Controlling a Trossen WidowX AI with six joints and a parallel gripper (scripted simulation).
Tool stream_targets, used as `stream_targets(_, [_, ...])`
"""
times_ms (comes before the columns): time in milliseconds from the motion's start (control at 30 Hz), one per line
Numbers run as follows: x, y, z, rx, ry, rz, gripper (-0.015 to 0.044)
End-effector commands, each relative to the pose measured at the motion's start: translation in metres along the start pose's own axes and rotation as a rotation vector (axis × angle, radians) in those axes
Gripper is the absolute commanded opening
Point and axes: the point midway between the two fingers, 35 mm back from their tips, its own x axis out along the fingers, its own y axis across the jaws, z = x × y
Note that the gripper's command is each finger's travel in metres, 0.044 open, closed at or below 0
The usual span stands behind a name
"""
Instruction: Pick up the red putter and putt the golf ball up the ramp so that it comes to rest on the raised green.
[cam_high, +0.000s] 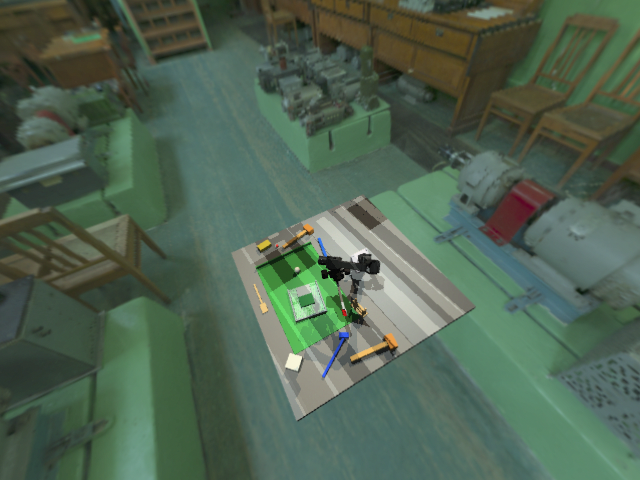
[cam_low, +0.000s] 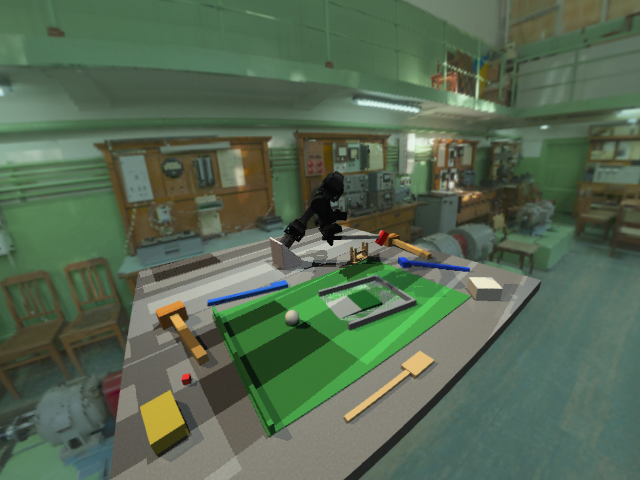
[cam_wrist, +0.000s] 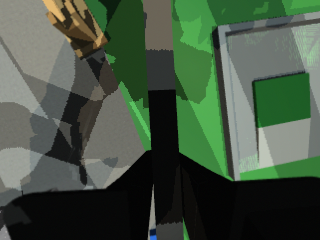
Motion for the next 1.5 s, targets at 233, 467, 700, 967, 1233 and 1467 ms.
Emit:
stream_targets(233, [-0.022,-0.037,-0.06,0.35,0.048,-0.033,0.0])
stream_targets(467, [-0.033,-0.052,-0.101,0.56,0.072,-0.05,0.0])
stream_targets(700, [-0.042,-0.062,-0.144,0.769,0.091,-0.067,0.0])
stream_targets(967, [-0.05,-0.067,-0.196,1.008,0.109,-0.085,0.0])
stream_targets(1233, [-0.053,-0.065,-0.25,1.246,0.122,-0.101,0.0])
stream_targets(1467, [-0.053,-0.06,-0.286,1.408,0.13,-0.111,0.0])
